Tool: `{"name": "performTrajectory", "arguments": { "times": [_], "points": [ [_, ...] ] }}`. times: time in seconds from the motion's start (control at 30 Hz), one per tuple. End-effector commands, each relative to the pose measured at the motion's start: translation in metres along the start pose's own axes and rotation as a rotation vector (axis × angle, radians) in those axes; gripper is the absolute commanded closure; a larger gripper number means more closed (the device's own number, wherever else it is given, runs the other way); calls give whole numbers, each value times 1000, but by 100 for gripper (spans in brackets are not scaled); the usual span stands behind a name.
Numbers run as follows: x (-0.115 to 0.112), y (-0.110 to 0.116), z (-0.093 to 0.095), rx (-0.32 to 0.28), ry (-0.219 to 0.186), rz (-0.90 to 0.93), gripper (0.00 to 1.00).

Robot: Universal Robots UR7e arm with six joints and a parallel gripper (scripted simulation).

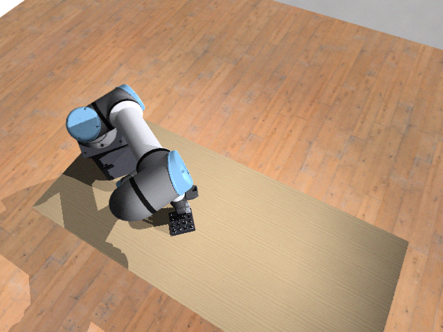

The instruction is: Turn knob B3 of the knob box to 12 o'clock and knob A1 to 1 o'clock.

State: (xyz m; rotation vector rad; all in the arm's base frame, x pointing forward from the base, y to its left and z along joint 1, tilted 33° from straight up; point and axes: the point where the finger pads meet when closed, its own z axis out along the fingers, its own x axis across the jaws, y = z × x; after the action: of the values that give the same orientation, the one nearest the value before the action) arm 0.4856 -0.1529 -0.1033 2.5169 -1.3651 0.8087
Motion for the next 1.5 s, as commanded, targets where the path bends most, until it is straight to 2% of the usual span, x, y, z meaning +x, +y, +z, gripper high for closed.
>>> {"name": "performTrajectory", "arguments": {
  "times": [0.0,0.97,1.47],
  "points": [
    [0,0,0,0,1,44,70],
    [0,0,0,1,1,430,70],
    [0,0,0,1,1,742,70]
  ]
}}
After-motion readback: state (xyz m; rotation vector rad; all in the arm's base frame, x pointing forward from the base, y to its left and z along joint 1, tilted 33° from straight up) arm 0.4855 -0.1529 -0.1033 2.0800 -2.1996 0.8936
